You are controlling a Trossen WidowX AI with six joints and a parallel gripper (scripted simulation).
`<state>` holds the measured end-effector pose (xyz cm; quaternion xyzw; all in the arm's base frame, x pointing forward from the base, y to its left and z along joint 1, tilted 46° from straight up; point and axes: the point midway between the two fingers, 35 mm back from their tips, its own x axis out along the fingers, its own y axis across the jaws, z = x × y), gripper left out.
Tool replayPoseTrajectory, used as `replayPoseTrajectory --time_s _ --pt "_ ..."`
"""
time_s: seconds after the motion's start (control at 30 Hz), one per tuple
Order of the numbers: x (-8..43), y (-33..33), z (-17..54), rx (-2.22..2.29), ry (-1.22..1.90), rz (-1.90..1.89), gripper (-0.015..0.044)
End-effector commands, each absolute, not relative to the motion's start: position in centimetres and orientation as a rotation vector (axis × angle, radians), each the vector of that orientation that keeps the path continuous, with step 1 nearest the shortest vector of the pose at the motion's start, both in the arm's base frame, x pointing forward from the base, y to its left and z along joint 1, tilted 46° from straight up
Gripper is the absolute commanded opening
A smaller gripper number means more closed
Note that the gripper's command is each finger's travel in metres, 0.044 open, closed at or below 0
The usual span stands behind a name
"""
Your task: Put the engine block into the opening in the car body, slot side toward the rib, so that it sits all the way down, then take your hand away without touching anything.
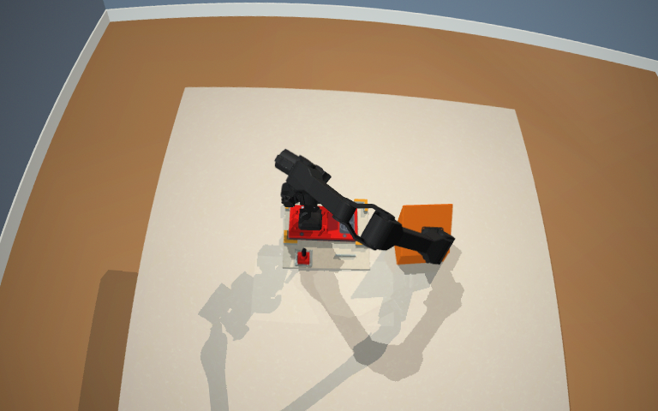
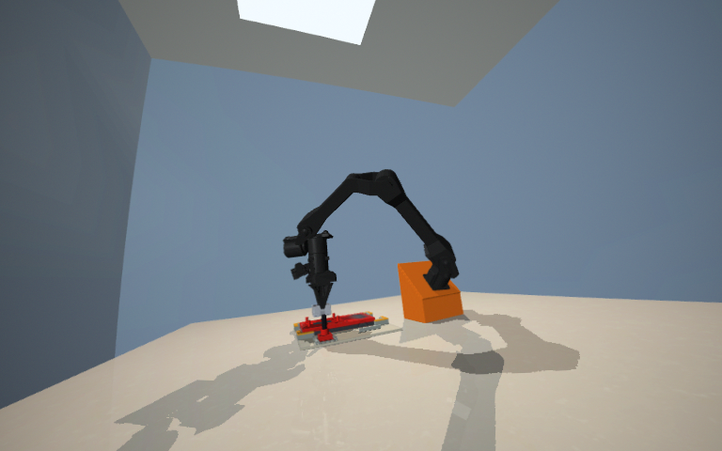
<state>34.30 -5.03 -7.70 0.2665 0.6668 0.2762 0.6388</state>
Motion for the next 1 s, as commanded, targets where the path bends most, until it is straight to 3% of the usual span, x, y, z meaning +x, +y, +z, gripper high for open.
replayPoseTrajectory --time_s 0.0,0.97 --pt "34.29 -4.91 -7.80 0.615 1.527 0.624 0.0159" --pt "34.24 -4.46 -8.22 0.613 1.526 0.626 0.0159"
